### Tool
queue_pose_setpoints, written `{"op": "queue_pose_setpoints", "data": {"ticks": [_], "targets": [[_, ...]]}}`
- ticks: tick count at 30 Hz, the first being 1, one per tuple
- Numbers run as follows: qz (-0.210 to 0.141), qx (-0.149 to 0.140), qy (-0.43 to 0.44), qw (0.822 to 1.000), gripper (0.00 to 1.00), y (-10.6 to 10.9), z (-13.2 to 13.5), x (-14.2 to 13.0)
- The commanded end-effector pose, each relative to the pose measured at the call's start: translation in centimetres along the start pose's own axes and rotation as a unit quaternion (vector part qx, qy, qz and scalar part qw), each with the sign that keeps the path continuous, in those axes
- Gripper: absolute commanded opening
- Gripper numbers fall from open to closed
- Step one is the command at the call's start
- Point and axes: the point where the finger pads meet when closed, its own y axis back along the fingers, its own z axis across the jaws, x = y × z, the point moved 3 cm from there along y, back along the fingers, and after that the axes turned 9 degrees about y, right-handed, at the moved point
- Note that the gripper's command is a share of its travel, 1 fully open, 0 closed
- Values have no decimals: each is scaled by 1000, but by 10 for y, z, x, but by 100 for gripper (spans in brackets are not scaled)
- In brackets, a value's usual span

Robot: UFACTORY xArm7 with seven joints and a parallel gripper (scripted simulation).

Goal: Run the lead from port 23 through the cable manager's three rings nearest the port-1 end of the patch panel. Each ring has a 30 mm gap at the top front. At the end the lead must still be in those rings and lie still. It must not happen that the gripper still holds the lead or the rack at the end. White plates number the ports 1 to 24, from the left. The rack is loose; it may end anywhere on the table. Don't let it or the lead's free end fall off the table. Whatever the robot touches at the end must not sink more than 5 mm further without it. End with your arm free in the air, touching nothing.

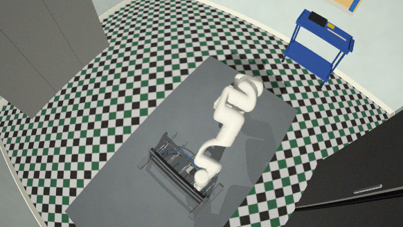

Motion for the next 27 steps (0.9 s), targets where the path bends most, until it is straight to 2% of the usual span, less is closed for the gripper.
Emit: {"op": "queue_pose_setpoints", "data": {"ticks": [1, 8, 22, 27], "targets": [[0, 3, 0, 1000, 33, 6, -2, 0], [0, 3, 0, 1000, 33, 15, -2, 0], [0, 3, 0, 1000, 33, 57, -1, 0], [0, 3, 0, 1000, 33, 65, -1, 0]]}}
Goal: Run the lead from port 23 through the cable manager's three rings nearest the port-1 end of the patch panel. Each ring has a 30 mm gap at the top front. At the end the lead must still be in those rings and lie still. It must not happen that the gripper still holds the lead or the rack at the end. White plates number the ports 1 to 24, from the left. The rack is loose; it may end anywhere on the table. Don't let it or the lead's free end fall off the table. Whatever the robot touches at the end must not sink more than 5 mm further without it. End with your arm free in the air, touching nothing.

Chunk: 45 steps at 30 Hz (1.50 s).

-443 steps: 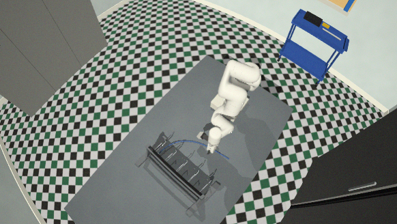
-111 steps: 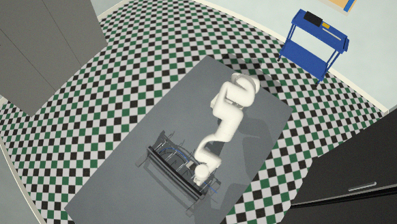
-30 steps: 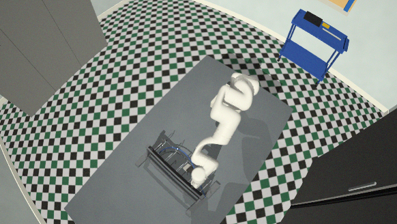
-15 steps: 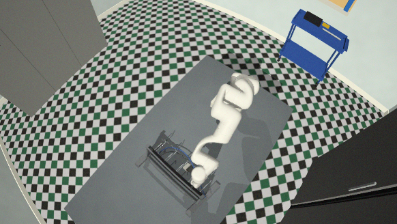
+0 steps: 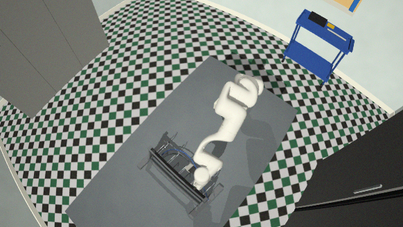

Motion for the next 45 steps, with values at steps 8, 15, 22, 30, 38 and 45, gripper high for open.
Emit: {"op": "queue_pose_setpoints", "data": {"ticks": [8, 15, 22, 30, 38, 45], "targets": [[0, 2, 0, 1000, 33, 23, -1, 0], [0, 2, 0, 1000, 33, 25, -1, 0], [0, 2, 0, 1000, 0, 25, -1, 0], [0, 2, 0, 1000, 0, 25, -1, 0], [0, 2, 0, 1000, 0, 25, -1, 0], [0, 2, 0, 1000, 0, 25, -1, 0]]}}
